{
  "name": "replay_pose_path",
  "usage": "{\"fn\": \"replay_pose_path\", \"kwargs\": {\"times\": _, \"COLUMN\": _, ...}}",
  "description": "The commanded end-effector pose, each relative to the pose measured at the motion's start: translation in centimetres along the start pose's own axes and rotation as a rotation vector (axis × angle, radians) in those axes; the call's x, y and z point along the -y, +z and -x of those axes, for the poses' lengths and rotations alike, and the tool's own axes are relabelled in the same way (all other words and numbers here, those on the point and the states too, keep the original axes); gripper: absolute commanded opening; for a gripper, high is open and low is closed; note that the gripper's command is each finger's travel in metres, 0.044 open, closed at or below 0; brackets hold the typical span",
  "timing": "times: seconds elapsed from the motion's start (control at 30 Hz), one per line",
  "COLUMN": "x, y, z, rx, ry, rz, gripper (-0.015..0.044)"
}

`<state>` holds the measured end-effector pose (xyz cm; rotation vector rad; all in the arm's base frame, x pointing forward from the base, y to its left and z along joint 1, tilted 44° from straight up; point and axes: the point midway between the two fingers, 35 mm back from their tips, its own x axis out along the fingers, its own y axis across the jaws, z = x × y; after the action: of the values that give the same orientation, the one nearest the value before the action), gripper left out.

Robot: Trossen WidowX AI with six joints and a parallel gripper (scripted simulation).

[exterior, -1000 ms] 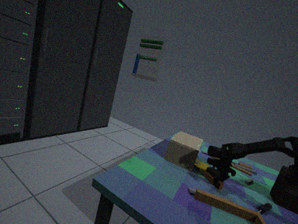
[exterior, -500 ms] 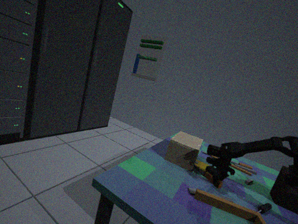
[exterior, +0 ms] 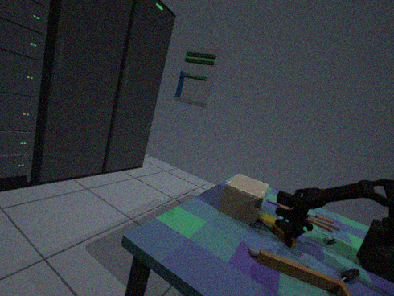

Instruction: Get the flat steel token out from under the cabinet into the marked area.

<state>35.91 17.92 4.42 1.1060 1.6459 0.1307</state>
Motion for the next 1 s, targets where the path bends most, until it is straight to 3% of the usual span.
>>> {"fn": "replay_pose_path", "kwargs": {"times": 0.0, "x": 0.7, "y": 0.0, "z": -0.1, "rx": 0.001, "ry": -0.006, "rz": 0.0, "gripper": 0.0}}
{"fn": "replay_pose_path", "kwargs": {"times": 0.97, "x": 2.7, "y": -0.6, "z": -0.1, "rx": 0.0, "ry": -0.007, "rz": -0.001, "gripper": 0.0}}
